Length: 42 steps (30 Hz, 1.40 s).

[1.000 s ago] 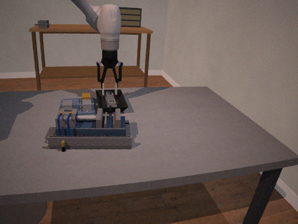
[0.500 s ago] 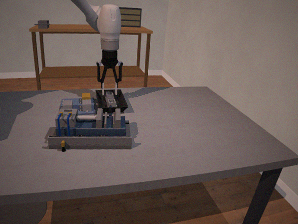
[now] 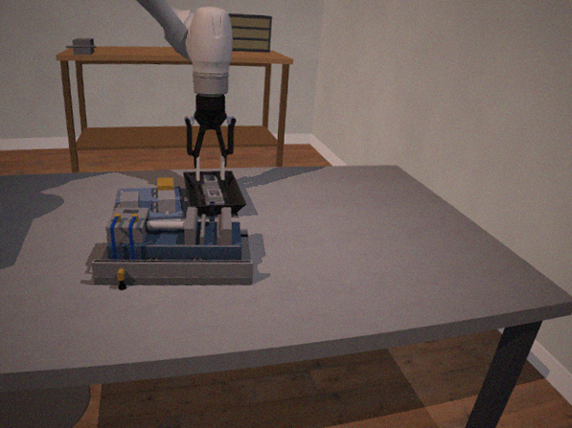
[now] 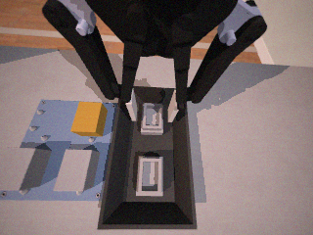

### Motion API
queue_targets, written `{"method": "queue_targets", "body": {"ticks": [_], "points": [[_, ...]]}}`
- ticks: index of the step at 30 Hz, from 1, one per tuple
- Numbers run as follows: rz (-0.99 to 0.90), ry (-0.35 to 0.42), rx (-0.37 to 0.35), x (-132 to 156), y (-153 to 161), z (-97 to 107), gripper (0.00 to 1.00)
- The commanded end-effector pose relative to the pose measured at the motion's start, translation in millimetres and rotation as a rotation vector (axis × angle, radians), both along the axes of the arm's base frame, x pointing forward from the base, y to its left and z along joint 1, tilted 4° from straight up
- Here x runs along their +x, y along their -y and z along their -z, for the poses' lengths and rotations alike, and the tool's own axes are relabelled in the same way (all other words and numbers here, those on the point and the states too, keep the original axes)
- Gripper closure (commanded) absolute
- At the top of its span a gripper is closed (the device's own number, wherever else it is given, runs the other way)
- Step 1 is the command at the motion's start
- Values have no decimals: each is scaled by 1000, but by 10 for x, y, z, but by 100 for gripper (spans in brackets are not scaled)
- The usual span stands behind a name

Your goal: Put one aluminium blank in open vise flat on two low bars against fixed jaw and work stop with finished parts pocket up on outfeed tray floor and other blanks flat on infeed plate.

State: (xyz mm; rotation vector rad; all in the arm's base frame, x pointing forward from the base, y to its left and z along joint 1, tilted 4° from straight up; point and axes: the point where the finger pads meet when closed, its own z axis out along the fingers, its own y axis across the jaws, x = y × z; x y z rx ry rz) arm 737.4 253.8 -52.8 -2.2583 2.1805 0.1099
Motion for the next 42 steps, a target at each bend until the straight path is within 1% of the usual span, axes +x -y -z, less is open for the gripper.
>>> {"method": "queue_targets", "body": {"ticks": [1,8,10,19,24,32,37,38,42], "points": [[1,-3,0,-28,-6,-117,60],[1,-3,0,-10,10,-457,60],[1,-3,0,-10,10,-457,60],[1,-3,0,19,37,-997,60],[1,-3,0,32,49,-1235,60],[1,-3,0,39,55,-1375,60],[1,-3,0,40,56,-1394,60],[1,-3,0,40,56,-1394,100],[1,-3,0,40,56,-1394,100]]}}
